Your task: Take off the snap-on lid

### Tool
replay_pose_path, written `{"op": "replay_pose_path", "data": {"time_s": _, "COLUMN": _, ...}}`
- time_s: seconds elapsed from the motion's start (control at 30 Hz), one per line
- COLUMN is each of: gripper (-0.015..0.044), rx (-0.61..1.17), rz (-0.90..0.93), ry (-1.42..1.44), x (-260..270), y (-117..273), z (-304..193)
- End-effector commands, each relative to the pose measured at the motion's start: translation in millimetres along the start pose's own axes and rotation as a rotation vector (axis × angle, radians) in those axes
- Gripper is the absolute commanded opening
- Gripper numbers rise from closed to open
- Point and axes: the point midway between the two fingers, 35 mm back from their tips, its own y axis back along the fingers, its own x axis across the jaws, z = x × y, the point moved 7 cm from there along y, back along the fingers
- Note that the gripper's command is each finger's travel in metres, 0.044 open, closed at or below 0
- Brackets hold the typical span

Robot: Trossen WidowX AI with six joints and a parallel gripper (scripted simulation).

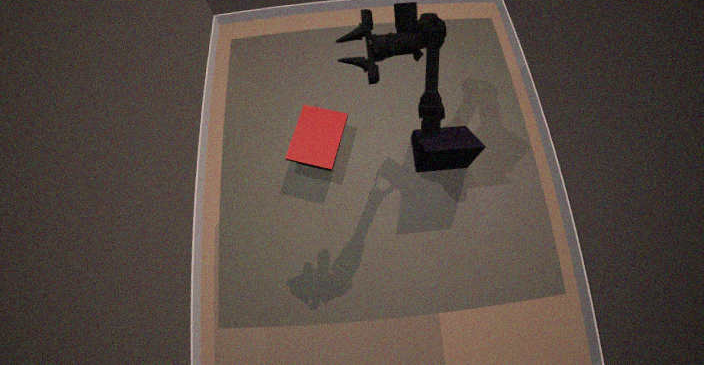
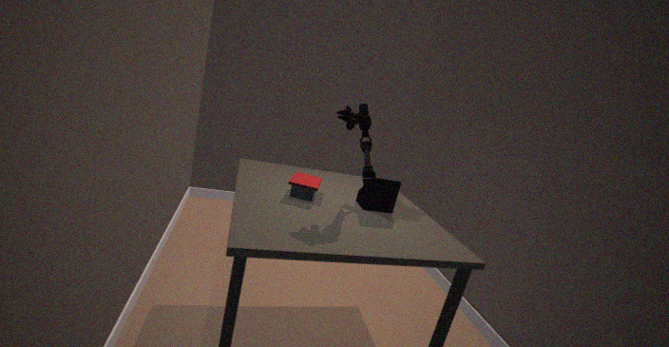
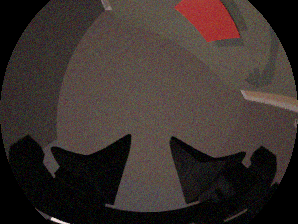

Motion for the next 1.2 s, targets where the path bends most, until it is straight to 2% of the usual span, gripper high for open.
{"op": "replay_pose_path", "data": {"time_s": 0.0, "gripper": 0.0235, "rx": -0.128, "rz": -0.064, "ry": 0.192, "x": -56, "y": -22, "z": 28}}
{"op": "replay_pose_path", "data": {"time_s": 0.13, "gripper": 0.0235, "rx": -0.207, "rz": -0.102, "ry": 0.306, "x": -86, "y": -32, "z": 50}}
{"op": "replay_pose_path", "data": {"time_s": 0.37, "gripper": 0.0235, "rx": -0.415, "rz": -0.215, "ry": 0.612, "x": -151, "y": -46, "z": 122}}
{"op": "replay_pose_path", "data": {"time_s": 0.43, "gripper": 0.0235, "rx": -0.438, "rz": -0.228, "ry": 0.647, "x": -157, "y": -46, "z": 131}}
{"op": "replay_pose_path", "data": {"time_s": 0.67, "gripper": 0.0235, "rx": -0.639, "rz": -0.365, "ry": 0.967, "x": -198, "y": -35, "z": 216}}
{"op": "replay_pose_path", "data": {"time_s": 1.17, "gripper": 0.0235, "rx": -0.649, "rz": -0.373, "ry": 0.983, "x": -201, "y": -34, "z": 221}}
